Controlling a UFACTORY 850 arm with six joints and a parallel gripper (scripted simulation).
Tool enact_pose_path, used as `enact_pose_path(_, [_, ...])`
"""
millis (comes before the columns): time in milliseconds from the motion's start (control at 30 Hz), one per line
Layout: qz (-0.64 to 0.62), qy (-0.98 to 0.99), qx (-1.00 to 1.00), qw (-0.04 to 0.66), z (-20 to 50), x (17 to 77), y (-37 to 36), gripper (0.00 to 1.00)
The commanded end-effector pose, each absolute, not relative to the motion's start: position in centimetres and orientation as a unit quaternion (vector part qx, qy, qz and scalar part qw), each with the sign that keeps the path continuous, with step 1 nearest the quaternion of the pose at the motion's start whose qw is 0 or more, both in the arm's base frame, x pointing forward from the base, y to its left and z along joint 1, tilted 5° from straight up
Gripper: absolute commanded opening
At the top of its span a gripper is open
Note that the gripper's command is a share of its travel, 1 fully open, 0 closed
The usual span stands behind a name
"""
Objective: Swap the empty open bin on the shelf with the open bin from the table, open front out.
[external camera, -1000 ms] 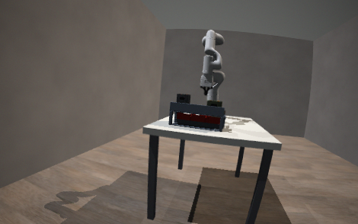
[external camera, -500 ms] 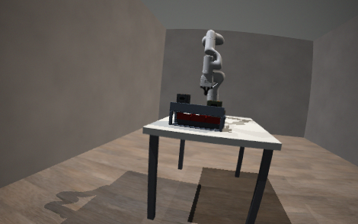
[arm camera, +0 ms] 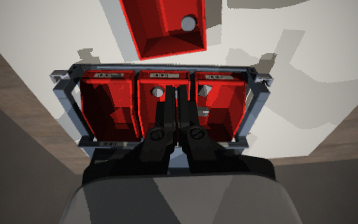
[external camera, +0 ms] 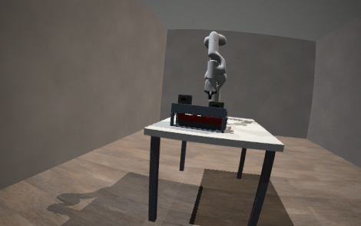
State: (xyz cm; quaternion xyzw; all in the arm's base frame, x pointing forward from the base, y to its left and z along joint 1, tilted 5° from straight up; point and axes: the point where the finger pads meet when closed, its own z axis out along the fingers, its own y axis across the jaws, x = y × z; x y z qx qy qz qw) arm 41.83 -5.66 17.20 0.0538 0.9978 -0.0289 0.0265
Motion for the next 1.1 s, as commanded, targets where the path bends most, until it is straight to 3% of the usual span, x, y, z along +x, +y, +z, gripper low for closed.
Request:
enact_pose_path(0, [-0.030, 0.999, 0.025, 0.028, 14.8, 39.4, -3.9, 0.00])
enact_pose_path(267, [-0.026, 0.999, -0.005, 0.027, 12.6, 36.4, -2.1, 0.00])
enact_pose_path(1067, [-0.029, 0.999, -0.006, 0.027, 12.3, 36.5, -2.0, 0.00])
